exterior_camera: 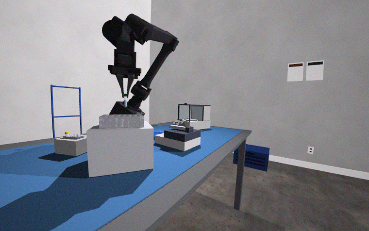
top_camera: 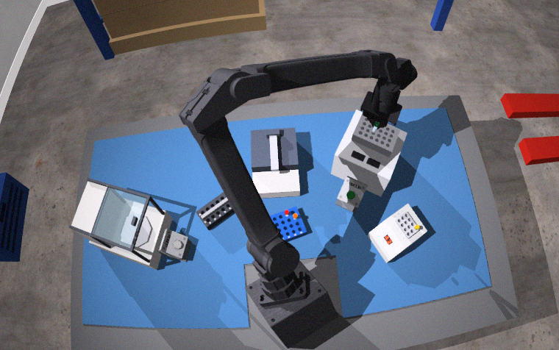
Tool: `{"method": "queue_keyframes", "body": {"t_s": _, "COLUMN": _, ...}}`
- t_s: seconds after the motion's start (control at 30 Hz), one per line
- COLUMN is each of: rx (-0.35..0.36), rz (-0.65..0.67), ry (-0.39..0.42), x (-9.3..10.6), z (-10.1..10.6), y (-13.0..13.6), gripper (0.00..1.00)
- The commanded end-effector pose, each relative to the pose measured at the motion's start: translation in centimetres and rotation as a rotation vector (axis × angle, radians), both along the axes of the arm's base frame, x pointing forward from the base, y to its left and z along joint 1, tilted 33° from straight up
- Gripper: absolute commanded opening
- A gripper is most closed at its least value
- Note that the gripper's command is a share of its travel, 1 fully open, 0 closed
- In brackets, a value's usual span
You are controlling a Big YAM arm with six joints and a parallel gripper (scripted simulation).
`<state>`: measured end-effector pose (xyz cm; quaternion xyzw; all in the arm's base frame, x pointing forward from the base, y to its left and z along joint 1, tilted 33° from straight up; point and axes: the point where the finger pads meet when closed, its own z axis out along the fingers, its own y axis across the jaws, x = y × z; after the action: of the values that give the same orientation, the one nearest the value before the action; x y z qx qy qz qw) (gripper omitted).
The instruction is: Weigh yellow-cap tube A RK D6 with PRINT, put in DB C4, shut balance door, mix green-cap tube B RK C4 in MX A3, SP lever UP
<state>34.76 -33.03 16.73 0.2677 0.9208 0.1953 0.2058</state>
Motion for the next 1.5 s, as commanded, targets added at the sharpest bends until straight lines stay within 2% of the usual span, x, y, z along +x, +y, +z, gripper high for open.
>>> {"method": "queue_keyframes", "body": {"t_s": 0.0, "rx": -0.018, "rz": -0.006, "ry": -0.013, "x": 0.4, "z": 1.1, "y": -0.6, "gripper": 0.09}}
{"method": "queue_keyframes", "body": {"t_s": 0.5, "rx": -0.018, "rz": -0.006, "ry": -0.013, "x": 0.4, "z": 1.1, "y": -0.6, "gripper": 0.09}}
{"method": "queue_keyframes", "body": {"t_s": 0.53, "rx": 0.007, "rz": -0.003, "ry": 0.005, "x": 0.4, "z": 0.5, "y": 0.4, "gripper": 0.09}}
{"method": "queue_keyframes", "body": {"t_s": 0.6, "rx": 0.011, "rz": -0.003, "ry": 0.007, "x": 0.1, "z": 0.4, "y": 0.7, "gripper": 0.09}}
{"method": "queue_keyframes", "body": {"t_s": 0.77, "rx": -0.008, "rz": -0.004, "ry": -0.006, "x": 0.2, "z": 1.2, "y": 0.5, "gripper": 0.09}}
{"method": "queue_keyframes", "body": {"t_s": 1.1, "rx": 0.01, "rz": -0.006, "ry": 0.007, "x": -0.1, "z": 0.1, "y": 0.6, "gripper": 0.09}}
{"method": "queue_keyframes", "body": {"t_s": 1.2, "rx": -0.018, "rz": -0.006, "ry": -0.013, "x": 0.2, "z": 1.0, "y": -0.4, "gripper": 0.09}}
{"method": "queue_keyframes", "body": {"t_s": 1.23, "rx": 0.0, "rz": 0.002, "ry": -0.001, "x": 0.4, "z": -0.2, "y": 0.7, "gripper": 0.09}}
{"method": "queue_keyframes", "body": {"t_s": 1.3, "rx": 0.01, "rz": 0.002, "ry": 0.007, "x": 0.6, "z": -1.1, "y": 0.8, "gripper": 0.09}}
{"method": "queue_keyframes", "body": {"t_s": 1.47, "rx": 0.011, "rz": 0.001, "ry": 0.009, "x": 0.8, "z": -1.6, "y": 0.9, "gripper": 0.09}}
